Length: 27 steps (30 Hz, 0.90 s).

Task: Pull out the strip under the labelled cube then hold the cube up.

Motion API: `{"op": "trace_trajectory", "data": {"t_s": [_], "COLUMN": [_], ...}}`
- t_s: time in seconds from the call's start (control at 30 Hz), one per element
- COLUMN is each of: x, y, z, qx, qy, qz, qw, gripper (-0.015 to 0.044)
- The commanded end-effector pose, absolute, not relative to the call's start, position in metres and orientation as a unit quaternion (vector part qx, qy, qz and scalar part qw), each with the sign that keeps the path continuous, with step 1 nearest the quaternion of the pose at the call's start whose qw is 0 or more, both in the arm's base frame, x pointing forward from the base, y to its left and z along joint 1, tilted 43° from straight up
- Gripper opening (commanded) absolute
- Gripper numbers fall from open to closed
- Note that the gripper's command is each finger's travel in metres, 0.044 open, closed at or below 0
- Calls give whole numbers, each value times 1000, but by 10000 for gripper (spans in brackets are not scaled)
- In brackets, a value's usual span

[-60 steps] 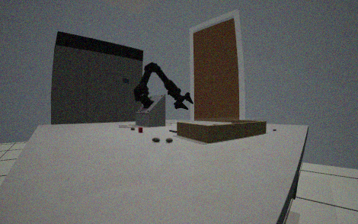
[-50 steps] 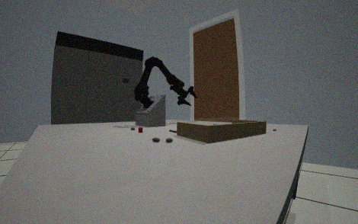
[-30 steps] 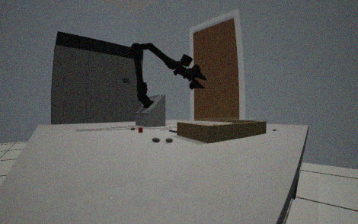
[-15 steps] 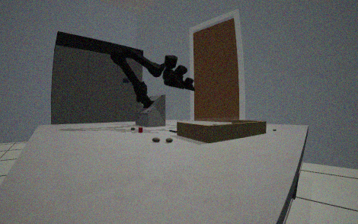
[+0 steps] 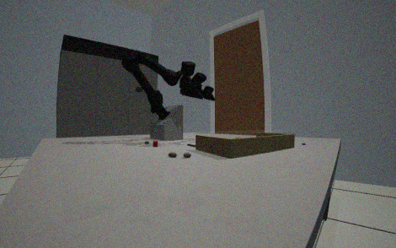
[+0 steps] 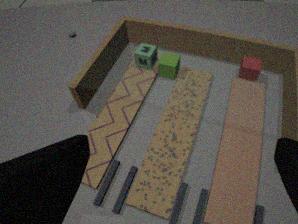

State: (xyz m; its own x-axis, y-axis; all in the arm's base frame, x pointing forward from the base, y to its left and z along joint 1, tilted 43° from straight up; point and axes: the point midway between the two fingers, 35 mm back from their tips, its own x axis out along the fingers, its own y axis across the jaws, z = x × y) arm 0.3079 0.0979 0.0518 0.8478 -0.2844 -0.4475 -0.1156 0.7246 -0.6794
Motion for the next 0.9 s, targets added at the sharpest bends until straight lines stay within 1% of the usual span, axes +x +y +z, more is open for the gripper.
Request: {"op": "trace_trajectory", "data": {"t_s": [0.0, 0.47, 0.87], "x": [308, 378, 401], "y": [97, 133, 131], "z": [52, -17, -86], "qx": [-366, -278, -208], "qy": [273, 449, 573], "qz": [-52, -120, -253], "qw": [888, 840, 751], "gripper": [374, 6, 0]}}
